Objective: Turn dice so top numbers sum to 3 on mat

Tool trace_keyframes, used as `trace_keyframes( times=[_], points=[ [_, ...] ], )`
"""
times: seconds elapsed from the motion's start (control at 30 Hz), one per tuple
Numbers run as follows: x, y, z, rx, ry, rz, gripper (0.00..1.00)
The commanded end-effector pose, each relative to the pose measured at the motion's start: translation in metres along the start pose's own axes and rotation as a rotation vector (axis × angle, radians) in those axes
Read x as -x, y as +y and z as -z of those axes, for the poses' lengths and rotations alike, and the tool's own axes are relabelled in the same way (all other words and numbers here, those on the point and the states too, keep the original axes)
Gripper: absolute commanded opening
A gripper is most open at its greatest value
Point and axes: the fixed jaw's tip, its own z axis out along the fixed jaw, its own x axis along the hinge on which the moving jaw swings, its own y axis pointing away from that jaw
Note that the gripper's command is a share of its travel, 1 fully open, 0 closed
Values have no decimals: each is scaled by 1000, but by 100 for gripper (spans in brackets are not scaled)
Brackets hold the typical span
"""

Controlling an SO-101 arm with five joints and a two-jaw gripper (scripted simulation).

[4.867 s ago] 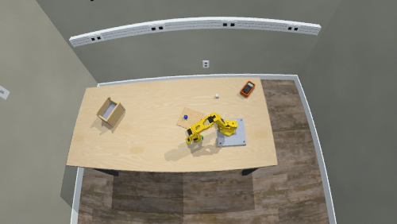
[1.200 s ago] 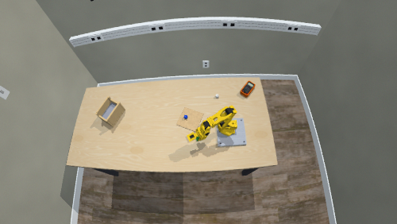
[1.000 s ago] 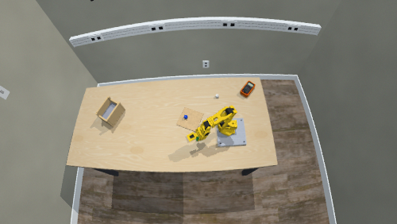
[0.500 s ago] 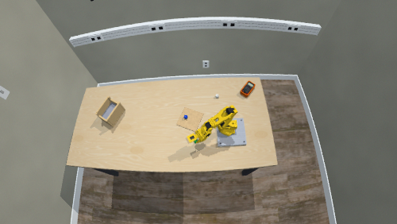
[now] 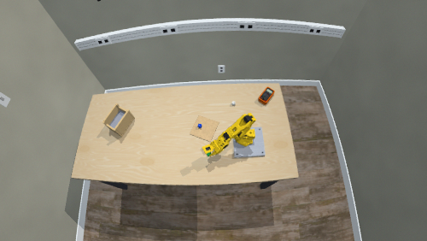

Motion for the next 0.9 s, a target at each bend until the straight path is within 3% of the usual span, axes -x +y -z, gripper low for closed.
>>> trace_keyframes(
  times=[0.0,0.57,0.87],
  points=[
    [-1,2,1,6,-15,14,0],
    [6,4,-9,17,-97,26,0],
    [14,9,-19,35,-235,44,0]
  ],
)
